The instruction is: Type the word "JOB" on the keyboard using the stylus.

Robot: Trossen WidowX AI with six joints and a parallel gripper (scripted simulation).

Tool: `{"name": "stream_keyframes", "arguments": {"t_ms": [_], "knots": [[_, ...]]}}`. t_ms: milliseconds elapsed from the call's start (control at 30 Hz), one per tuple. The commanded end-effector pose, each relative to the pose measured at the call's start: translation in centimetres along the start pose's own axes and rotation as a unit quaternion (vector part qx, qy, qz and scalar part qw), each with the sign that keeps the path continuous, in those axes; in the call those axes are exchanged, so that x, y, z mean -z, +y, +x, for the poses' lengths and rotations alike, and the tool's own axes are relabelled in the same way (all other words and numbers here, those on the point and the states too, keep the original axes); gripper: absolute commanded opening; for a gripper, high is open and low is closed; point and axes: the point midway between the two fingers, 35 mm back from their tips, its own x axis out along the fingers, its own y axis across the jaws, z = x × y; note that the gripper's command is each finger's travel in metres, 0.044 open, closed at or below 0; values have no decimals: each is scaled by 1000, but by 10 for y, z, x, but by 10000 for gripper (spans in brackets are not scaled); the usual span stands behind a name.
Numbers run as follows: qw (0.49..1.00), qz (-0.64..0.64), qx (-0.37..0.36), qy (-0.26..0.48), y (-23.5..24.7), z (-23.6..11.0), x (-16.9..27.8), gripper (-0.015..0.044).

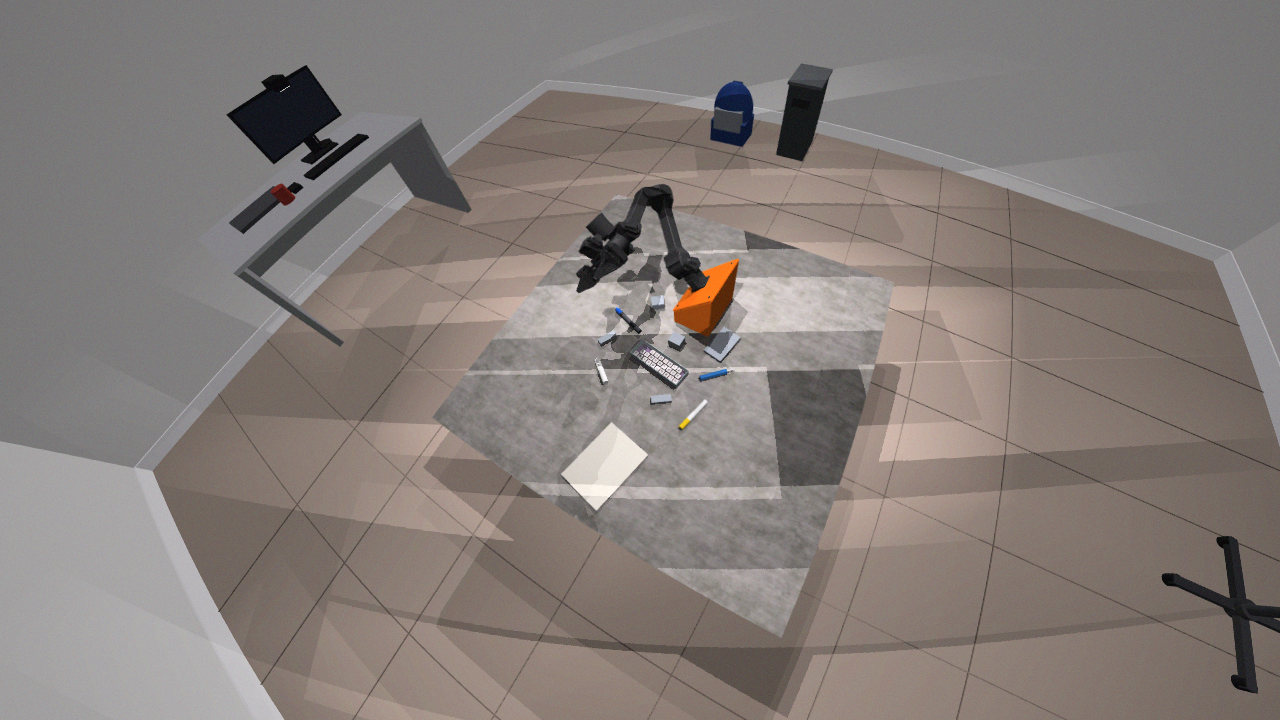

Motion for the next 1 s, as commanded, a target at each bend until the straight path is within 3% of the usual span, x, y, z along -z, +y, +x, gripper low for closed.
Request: {"name": "stream_keyframes", "arguments": {"t_ms": [0, 267, 533, 767, 967], "knots": [[1000, 1, 0, 3, 0, 1, 1, 414], [986, 65, 41, 151, -5, 33, 74, 204], [913, 70, 151, 372, -15, 53, 195, 0], [815, 9, 254, 521, -27, 34, 288, 0], [721, -71, 335, 602, -40, 7, 343, 0]]}}
